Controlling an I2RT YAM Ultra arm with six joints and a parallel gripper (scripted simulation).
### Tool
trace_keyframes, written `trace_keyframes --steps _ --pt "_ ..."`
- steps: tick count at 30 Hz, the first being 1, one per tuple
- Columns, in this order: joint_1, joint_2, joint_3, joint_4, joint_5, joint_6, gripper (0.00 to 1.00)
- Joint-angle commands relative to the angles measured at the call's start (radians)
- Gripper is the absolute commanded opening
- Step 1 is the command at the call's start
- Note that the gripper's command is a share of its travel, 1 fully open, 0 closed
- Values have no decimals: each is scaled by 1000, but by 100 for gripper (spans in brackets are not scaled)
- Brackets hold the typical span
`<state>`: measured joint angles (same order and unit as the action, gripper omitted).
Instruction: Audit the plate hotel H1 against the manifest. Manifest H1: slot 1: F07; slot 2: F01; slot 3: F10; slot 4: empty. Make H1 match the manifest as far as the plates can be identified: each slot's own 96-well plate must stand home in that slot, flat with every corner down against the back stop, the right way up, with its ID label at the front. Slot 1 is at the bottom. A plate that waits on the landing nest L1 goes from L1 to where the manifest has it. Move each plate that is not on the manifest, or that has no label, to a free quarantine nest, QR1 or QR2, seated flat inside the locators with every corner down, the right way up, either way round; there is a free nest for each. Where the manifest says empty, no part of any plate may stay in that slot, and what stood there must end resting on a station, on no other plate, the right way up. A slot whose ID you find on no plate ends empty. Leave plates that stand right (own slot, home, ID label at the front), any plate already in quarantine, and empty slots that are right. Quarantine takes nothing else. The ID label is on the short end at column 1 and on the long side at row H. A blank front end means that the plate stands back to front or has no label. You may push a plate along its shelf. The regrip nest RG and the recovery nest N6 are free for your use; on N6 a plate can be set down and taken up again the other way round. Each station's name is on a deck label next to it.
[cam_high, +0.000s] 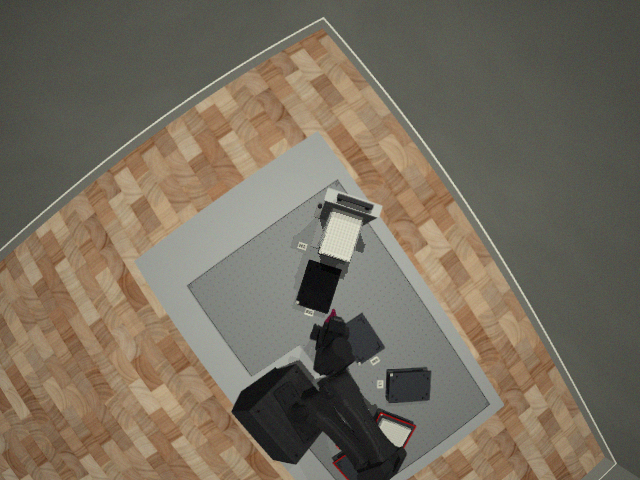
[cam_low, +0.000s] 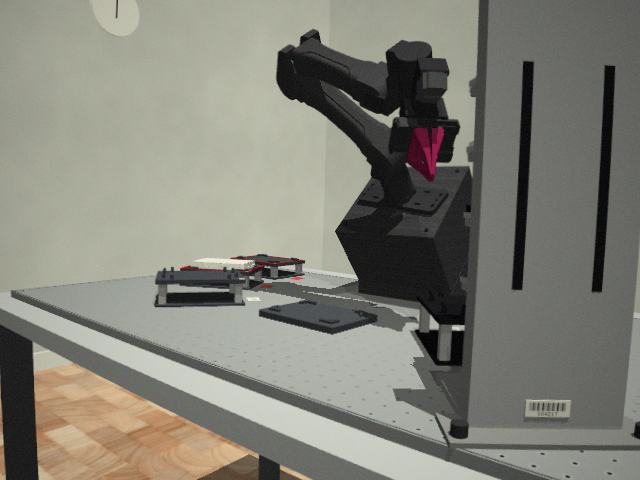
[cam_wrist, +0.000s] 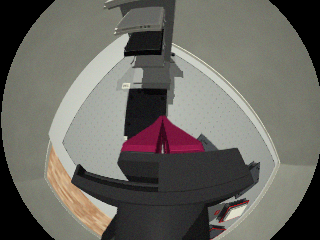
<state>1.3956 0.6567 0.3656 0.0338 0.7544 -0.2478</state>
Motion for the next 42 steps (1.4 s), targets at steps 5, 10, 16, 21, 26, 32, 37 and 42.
trace_keyframes --steps 5,10,16,21,26,32,37,42 --pt "77 101 14 112 104 35 0" --pt "119 178 26 165 144 51 0" --pt "171 293 51 238 194 73 0" --pt "193 350 66 271 216 83 0" --pt "228 331 94 209 249 101 100" --pt "300 305 156 84 317 144 100" --pt "360 296 213 -23 374 190 100" --pt "395 296 251 -91 407 222 100"
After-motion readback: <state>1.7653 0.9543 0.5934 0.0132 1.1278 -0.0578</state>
